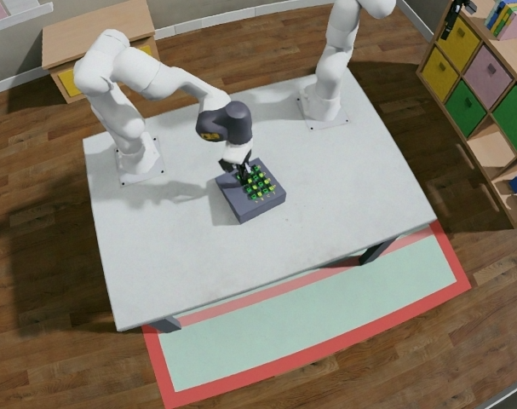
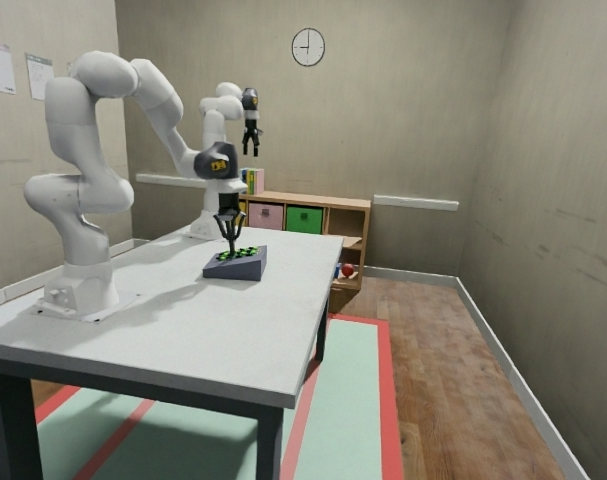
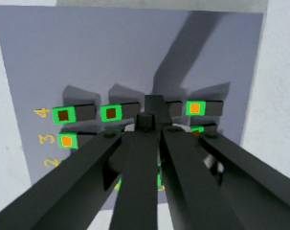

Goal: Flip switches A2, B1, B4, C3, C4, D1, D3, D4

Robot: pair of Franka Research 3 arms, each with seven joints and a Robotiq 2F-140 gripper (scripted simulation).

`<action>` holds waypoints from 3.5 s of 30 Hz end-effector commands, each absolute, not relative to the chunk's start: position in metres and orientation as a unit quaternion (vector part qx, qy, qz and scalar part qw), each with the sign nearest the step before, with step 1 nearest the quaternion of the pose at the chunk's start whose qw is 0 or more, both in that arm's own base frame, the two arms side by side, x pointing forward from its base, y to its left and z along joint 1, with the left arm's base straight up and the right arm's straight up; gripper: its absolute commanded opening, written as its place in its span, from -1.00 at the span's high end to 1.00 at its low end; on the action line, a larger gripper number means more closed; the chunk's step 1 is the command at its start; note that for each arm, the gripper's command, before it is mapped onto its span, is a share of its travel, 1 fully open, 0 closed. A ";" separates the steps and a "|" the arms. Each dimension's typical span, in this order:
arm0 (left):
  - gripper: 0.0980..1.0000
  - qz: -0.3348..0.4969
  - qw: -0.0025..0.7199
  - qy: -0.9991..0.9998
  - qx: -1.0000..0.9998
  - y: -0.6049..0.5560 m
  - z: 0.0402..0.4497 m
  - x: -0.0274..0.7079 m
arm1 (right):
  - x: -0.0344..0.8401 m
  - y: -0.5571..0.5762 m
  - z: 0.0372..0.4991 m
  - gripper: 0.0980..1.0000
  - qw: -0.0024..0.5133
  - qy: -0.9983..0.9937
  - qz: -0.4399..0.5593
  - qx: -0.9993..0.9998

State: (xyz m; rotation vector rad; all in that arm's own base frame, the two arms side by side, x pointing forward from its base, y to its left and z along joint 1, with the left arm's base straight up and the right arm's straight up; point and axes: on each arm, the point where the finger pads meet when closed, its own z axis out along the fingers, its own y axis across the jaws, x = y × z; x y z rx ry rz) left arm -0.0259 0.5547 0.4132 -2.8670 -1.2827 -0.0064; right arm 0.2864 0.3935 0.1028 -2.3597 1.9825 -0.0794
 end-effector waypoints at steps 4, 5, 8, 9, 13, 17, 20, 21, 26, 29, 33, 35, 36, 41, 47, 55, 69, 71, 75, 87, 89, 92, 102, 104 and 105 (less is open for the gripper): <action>-1.00 0.000 0.000 -0.405 -0.914 0.554 0.413 -0.027 | 0.286 0.394 0.101 1.00 0.030 0.638 -0.025 -0.769; -1.00 0.000 0.000 -0.405 -0.914 0.554 0.413 -0.027 | 0.286 0.394 0.101 1.00 0.030 0.638 -0.025 -0.769; -1.00 0.000 0.000 -0.405 -0.914 0.554 0.413 -0.027 | 0.286 0.394 0.101 1.00 0.030 0.638 -0.025 -0.769; -1.00 0.000 0.000 -0.405 -0.914 0.554 0.413 -0.027 | 0.286 0.394 0.101 1.00 0.030 0.638 -0.025 -0.769; -1.00 0.000 0.000 -0.405 -0.914 0.554 0.413 -0.027 | 0.286 0.394 0.101 1.00 0.030 0.638 -0.025 -0.769; -1.00 0.000 0.000 -0.405 -0.914 0.554 0.413 -0.027 | 0.286 0.394 0.101 1.00 0.030 0.638 -0.025 -0.769; -1.00 0.000 0.000 -0.405 -0.914 0.554 0.413 -0.027 | 0.286 0.394 0.101 1.00 0.030 0.638 -0.025 -0.769; -1.00 0.000 0.000 -0.405 -0.914 0.554 0.413 -0.027 | 0.286 0.394 0.101 1.00 0.030 0.638 -0.025 -0.769; -1.00 0.000 0.000 -0.405 -0.914 0.554 0.413 -0.027 | 0.285 0.394 0.111 1.00 0.030 0.638 -0.025 -0.769; -1.00 0.000 0.000 -0.405 -0.914 0.554 0.413 -0.027 | 0.284 0.394 0.120 1.00 0.030 0.638 -0.025 -0.769; -1.00 0.000 0.000 -0.405 -0.914 0.554 0.413 -0.027 | 0.284 0.394 0.128 1.00 0.030 0.638 -0.025 -0.769; -1.00 0.000 0.000 -0.405 -0.914 0.554 0.413 -0.027 | 0.284 0.394 0.128 1.00 0.030 0.638 -0.025 -0.769; -1.00 0.000 0.000 -0.405 -0.914 0.554 0.413 -0.027 | 0.284 0.394 0.129 1.00 0.030 0.638 -0.025 -0.769; -1.00 0.000 0.000 -0.405 -0.914 0.554 0.413 -0.027 | 0.283 0.394 0.129 1.00 0.030 0.638 -0.025 -0.769; -1.00 0.000 0.000 -0.405 -0.914 0.554 0.413 -0.027 | 0.283 0.394 0.129 1.00 0.030 0.638 -0.025 -0.769; -1.00 0.000 0.000 -0.405 -0.914 0.554 0.413 -0.027 | 0.242 0.450 0.123 1.00 0.030 0.638 -0.025 -0.769; -1.00 0.000 0.000 -0.405 -0.914 0.554 0.413 -0.027 | 0.232 0.464 0.121 1.00 0.030 0.638 -0.025 -0.769; -1.00 0.000 0.000 -0.405 -0.914 0.554 0.413 -0.027 | 0.232 0.464 0.121 1.00 0.030 0.638 -0.025 -0.769; -1.00 0.000 0.000 -0.405 -0.914 0.554 0.413 -0.027 | 0.232 0.464 0.121 1.00 0.030 0.638 -0.025 -0.769; -1.00 0.000 0.000 -0.405 -0.914 0.554 0.413 -0.027 | 0.232 0.464 0.121 1.00 0.030 0.638 -0.025 -0.769; -1.00 0.000 0.000 -0.405 -0.914 0.554 0.413 -0.027 | 0.232 0.464 0.121 1.00 0.030 0.638 -0.025 -0.769; -1.00 0.000 0.000 -0.405 -0.914 0.554 0.413 -0.027 | 0.232 0.464 0.121 1.00 0.030 0.638 -0.025 -0.769; -1.00 0.000 0.000 -0.405 -0.914 0.554 0.413 -0.027 | 0.232 0.464 0.121 1.00 0.030 0.638 -0.025 -0.769; -1.00 0.000 0.000 -0.405 -0.914 0.554 0.413 -0.027 | 0.232 0.464 0.121 1.00 0.030 0.638 -0.025 -0.769; -1.00 0.000 0.000 -0.405 -0.914 0.554 0.413 -0.027 | 0.232 0.464 0.121 1.00 0.030 0.638 -0.025 -0.769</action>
